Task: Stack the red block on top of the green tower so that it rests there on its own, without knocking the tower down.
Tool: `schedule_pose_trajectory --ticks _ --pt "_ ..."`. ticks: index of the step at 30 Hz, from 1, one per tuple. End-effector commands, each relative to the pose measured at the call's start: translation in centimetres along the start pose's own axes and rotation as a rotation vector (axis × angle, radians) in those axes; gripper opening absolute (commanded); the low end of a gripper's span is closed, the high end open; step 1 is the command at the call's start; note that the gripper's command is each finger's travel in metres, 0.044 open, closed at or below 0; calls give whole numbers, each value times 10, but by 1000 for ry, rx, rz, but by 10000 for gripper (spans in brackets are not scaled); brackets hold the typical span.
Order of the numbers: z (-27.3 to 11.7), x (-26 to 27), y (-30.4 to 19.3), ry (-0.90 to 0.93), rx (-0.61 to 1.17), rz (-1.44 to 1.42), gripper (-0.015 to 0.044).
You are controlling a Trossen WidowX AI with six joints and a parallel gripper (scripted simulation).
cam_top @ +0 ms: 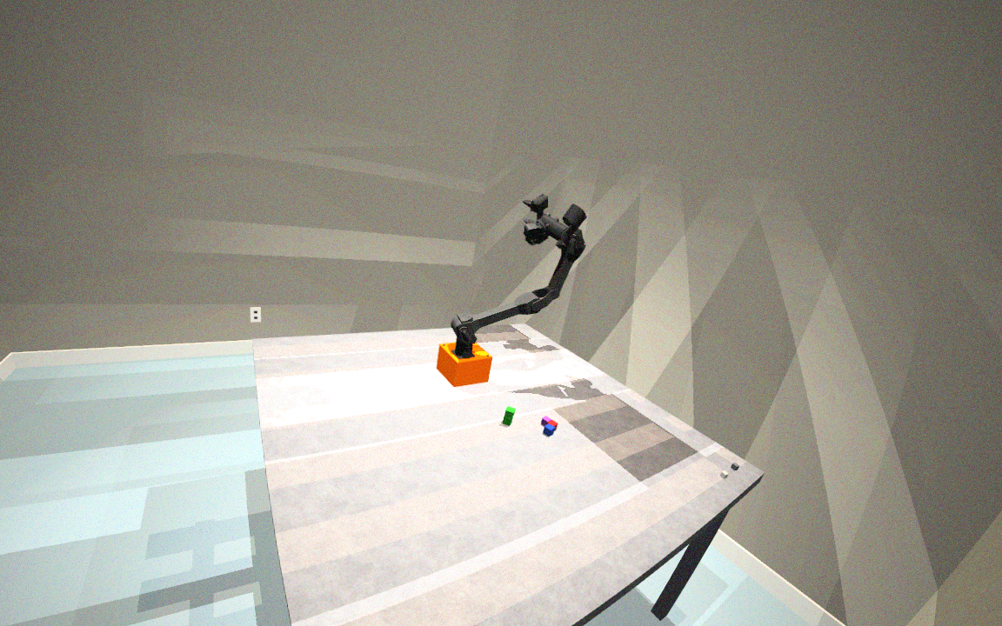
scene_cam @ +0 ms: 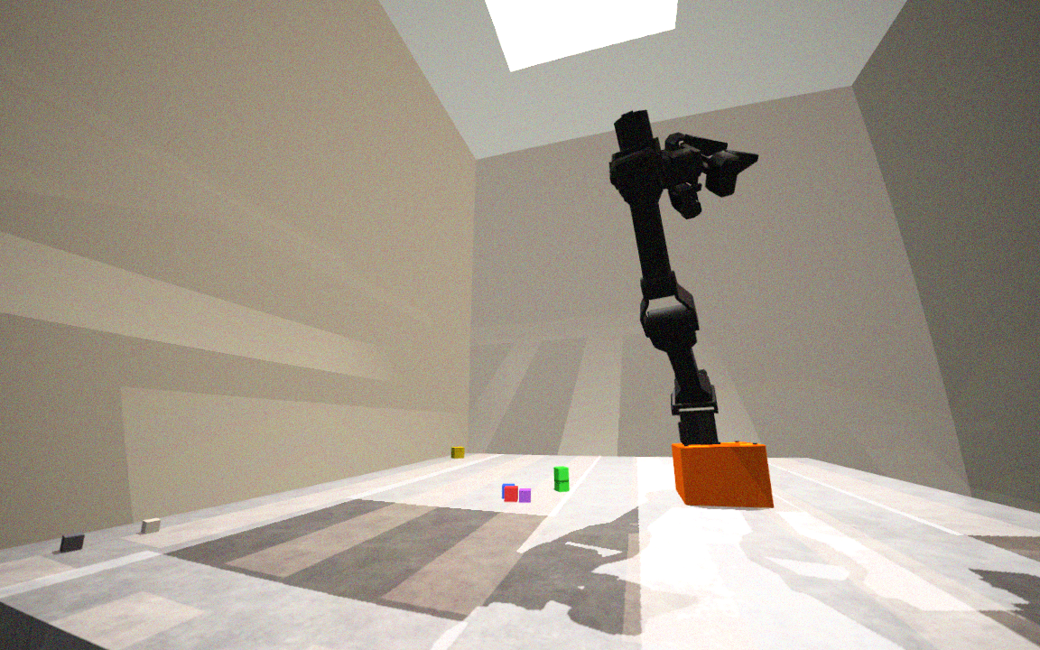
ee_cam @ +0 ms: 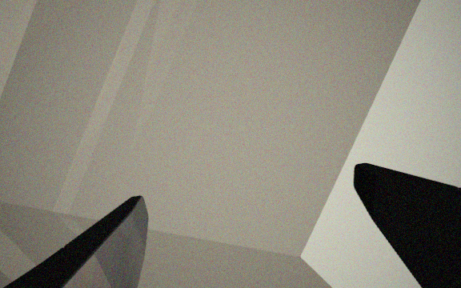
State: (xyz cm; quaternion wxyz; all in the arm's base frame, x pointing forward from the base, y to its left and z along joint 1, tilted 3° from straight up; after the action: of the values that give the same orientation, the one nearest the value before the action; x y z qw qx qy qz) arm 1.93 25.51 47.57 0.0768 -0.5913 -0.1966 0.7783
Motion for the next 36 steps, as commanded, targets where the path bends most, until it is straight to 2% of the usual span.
schedule_pose_trajectory --ticks 1,2,10,20,29,36 --pt "2 -1 1 -2 -8 -2 426" --pt "7 -2 4 -9 -31 -9 440" --pt "72 -40 52 -70 -322 61 440" --pt "116 -84 125 -111 -695 213 440" --pt "119 -122 206 -48 -1040 325 440" --pt "98 -146 261 17 -1292 348 440"
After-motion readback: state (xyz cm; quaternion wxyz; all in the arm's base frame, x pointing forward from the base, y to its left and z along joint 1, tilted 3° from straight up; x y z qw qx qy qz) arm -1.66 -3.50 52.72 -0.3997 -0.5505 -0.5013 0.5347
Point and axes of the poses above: the point midway between the two fingers, 35 mm back from their tips, its own z axis out along the fingers, its own x axis across the jaws, y = z × x, the point moved 10 cm from there along -z, back along the fingers, and after that the axes turned 10 degrees about z, right-handed, at the moved point
